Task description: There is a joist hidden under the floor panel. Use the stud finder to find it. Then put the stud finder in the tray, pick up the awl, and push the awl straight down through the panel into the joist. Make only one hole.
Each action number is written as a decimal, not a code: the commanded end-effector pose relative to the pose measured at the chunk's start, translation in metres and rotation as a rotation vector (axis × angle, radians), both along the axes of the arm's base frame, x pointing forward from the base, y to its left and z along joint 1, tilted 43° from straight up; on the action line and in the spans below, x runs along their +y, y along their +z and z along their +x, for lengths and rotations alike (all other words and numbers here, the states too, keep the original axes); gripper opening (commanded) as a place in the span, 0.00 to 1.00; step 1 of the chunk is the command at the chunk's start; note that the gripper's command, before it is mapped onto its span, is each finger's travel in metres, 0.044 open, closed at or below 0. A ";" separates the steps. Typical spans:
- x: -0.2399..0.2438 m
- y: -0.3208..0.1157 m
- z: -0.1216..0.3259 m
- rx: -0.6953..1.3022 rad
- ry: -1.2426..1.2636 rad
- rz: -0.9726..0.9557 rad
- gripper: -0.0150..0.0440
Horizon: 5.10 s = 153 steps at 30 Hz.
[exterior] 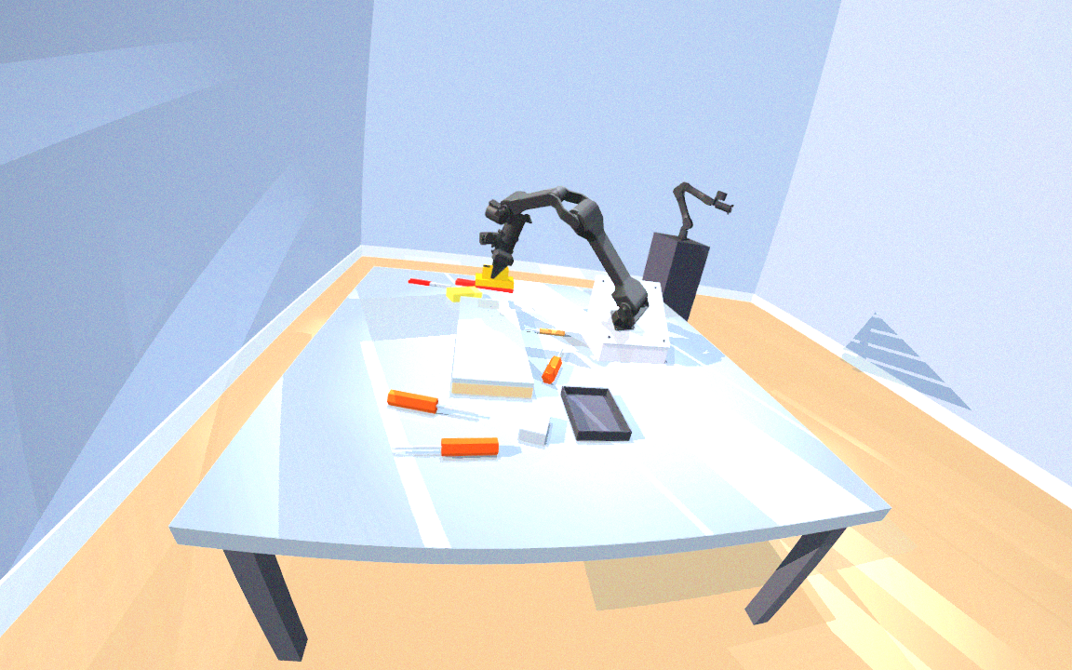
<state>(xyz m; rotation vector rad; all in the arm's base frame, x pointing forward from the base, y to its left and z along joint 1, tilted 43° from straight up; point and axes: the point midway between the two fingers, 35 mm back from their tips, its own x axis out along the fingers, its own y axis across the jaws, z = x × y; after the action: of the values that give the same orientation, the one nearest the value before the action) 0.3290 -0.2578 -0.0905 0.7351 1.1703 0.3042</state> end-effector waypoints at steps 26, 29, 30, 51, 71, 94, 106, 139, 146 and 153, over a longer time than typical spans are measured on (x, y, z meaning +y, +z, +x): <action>0.033 -0.038 0.008 -0.017 0.011 -0.002 0.25; 0.034 -0.039 0.009 -0.017 0.011 -0.002 0.25; 0.035 -0.039 0.009 -0.017 0.011 -0.002 0.25; 0.062 -0.042 0.013 -0.017 0.012 0.000 0.25; 0.110 0.000 0.022 -0.017 0.012 0.006 0.25; 0.165 0.050 0.032 -0.016 0.012 0.011 0.25; 0.193 0.076 0.038 -0.016 0.012 0.014 0.25; 0.271 0.149 0.052 -0.017 0.012 0.020 0.25; 0.288 0.164 0.055 -0.017 0.012 0.022 0.25; 0.304 0.180 0.058 -0.018 0.012 0.023 0.25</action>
<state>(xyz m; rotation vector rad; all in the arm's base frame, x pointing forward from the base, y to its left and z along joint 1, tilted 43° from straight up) 0.3858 0.0354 0.0803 0.7446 1.1573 0.3209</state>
